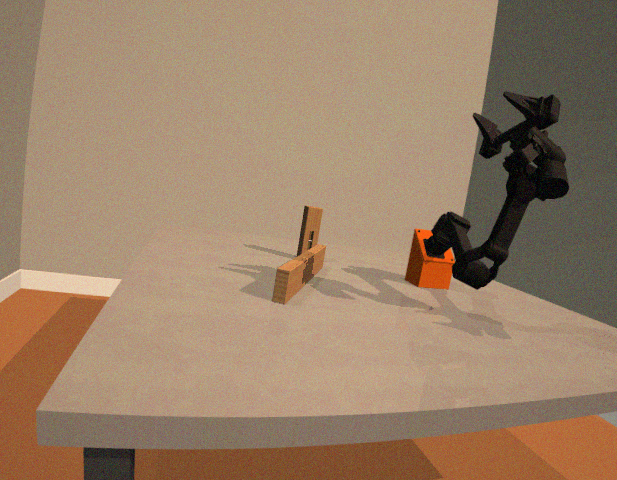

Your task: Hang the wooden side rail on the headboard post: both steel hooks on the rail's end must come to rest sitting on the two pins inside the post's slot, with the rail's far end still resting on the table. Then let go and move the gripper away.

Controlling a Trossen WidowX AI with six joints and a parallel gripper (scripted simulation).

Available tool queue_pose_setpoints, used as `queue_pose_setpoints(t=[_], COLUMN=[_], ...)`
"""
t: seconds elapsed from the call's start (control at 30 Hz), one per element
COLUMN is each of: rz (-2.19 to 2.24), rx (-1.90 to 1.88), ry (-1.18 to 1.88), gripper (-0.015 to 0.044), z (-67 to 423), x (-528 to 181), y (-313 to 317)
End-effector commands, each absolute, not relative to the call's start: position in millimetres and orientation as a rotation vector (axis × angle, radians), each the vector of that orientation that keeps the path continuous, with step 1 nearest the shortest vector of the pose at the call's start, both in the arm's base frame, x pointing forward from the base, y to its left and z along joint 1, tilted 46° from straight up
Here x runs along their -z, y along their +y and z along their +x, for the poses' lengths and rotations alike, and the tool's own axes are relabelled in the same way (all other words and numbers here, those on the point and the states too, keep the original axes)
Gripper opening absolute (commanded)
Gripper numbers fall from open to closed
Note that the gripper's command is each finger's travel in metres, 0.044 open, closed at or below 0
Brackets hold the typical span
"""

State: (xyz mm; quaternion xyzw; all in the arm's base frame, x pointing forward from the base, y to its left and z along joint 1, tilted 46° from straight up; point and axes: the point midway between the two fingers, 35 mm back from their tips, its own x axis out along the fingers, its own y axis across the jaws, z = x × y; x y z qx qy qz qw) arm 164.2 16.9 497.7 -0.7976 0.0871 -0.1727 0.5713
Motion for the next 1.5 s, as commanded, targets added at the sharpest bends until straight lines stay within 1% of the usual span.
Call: queue_pose_setpoints(t=[0.0,0.03,0.33,0.63,0.8,0.97,1.07,1.47], rz=[-1.870,-1.868,-1.819,-1.761,-1.755,-1.748,-1.738,-1.703], rx=[0.406,0.407,0.426,0.432,0.409,0.395,0.456,0.324], ry=[0.202,0.195,0.105,0.066,0.041,0.043,0.059,0.178], gripper=[0.0426,0.0440,0.0440,0.0440,0.0440,0.0440,0.0440,0.0440], z=[164,162,136,131,141,148,149,190], x=[-498,-499,-509,-495,-479,-467,-461,-375], y=[16,12,-58,-134,-167,-185,-204,-276])
